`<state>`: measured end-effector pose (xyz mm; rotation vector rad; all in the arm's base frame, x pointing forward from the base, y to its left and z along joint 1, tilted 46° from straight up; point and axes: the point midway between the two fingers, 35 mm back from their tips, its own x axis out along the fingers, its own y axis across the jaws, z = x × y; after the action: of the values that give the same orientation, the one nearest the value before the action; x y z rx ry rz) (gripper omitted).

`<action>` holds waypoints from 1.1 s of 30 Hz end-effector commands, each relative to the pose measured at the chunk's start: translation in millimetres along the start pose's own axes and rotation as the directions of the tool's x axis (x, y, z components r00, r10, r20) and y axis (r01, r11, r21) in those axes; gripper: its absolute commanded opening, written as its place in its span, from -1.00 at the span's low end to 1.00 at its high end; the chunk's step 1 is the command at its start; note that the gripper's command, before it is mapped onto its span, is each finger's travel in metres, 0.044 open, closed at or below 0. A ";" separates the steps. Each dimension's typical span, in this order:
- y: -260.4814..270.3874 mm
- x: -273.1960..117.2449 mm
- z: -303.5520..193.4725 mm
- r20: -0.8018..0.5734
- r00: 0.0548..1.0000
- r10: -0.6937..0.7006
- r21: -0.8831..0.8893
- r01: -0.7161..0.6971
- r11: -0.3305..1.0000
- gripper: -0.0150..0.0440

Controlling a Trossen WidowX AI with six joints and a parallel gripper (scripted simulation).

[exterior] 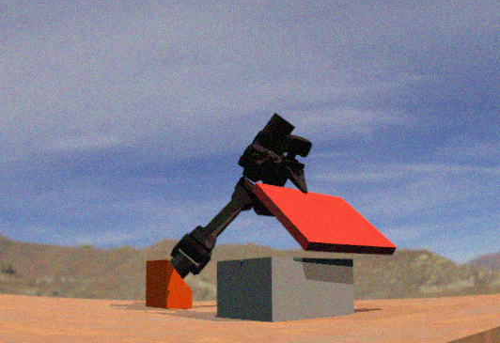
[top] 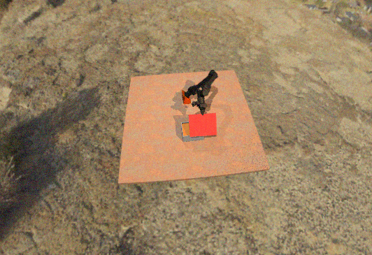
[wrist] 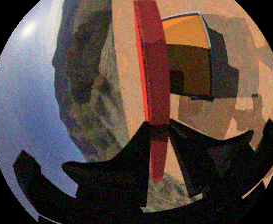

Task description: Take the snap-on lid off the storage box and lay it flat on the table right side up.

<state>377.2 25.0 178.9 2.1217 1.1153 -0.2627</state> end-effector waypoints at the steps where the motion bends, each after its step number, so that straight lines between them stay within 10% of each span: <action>1: 2.5 -4.4 -10.0 0.003 1.000 0.015 -0.007 -0.015 1.000 -0.49; 33: -3.7 -10.9 -73.4 0.002 1.000 0.015 -0.005 -0.015 1.000 -0.49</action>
<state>358.4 67.3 223.6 2.1222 1.1215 -0.2717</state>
